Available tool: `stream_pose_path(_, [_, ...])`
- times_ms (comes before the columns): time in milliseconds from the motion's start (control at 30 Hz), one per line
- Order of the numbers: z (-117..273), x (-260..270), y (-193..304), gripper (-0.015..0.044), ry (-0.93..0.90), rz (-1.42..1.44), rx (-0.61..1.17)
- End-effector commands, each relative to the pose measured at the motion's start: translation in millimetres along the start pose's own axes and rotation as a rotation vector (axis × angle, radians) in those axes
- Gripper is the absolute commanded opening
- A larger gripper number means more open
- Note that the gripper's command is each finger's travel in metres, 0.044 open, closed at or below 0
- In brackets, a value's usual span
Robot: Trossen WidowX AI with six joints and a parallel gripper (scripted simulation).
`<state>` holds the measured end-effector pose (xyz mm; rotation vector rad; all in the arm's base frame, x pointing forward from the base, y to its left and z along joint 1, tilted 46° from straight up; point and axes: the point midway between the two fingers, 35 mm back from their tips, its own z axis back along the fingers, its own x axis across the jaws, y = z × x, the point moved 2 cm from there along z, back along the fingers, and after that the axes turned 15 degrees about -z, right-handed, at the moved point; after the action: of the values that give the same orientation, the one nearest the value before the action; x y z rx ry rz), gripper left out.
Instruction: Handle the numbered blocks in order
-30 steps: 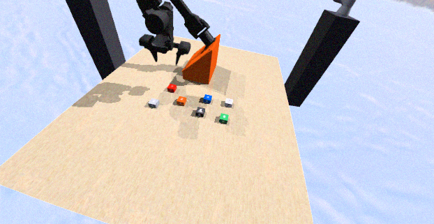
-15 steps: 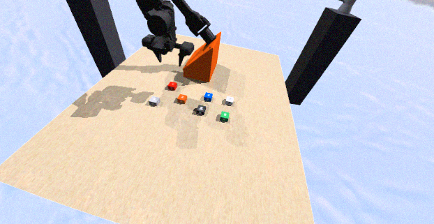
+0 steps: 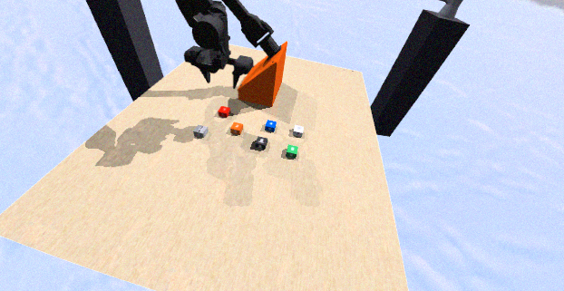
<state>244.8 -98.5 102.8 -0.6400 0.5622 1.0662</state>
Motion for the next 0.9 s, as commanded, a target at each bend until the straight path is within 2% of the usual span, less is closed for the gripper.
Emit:
stream_pose_path(0, [0.8, 31.2, -21.5, 0.0400, -0.006, 0.000, 0.002])
stream_pose_path(167, [-0.8, 78.2, -44.5, 0.0400, -0.006, -0.002, 0.000])
stream_pose_path(867, [-1.0, 80.1, -45.2, 0.0400, -0.006, -0.002, 0.000])
